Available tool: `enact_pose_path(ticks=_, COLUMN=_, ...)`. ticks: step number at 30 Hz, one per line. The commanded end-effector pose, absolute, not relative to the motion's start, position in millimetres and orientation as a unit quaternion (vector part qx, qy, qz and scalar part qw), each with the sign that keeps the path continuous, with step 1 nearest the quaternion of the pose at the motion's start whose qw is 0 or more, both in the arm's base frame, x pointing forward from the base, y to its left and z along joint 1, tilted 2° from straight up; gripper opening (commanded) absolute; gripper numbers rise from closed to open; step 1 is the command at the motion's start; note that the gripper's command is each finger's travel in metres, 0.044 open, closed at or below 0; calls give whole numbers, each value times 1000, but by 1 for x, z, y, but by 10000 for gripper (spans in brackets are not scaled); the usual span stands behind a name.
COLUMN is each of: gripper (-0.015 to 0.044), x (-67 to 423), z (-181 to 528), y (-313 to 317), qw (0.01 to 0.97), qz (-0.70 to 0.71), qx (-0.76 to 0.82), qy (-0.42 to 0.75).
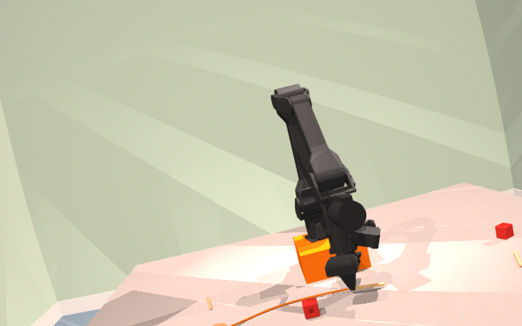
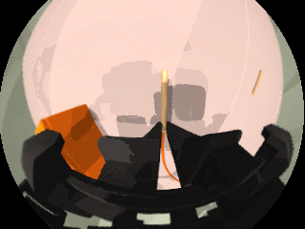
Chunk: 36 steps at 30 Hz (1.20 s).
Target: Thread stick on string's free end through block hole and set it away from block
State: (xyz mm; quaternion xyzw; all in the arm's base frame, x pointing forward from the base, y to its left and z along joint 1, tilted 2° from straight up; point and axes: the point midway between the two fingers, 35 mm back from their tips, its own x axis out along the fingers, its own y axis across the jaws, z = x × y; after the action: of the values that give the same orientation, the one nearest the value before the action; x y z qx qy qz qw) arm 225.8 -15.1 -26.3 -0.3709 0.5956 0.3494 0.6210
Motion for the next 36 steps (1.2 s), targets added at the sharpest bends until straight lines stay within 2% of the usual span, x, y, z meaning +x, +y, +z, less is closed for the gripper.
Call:
enact_pose_path(ticks=1, gripper=0, x=227, z=-21, y=-15, qw=621, qz=349, qx=-371, qy=595)
enact_pose_path(ticks=36, gripper=0, x=224, z=24, y=-14, qw=621, qz=349, qx=-371, qy=595)
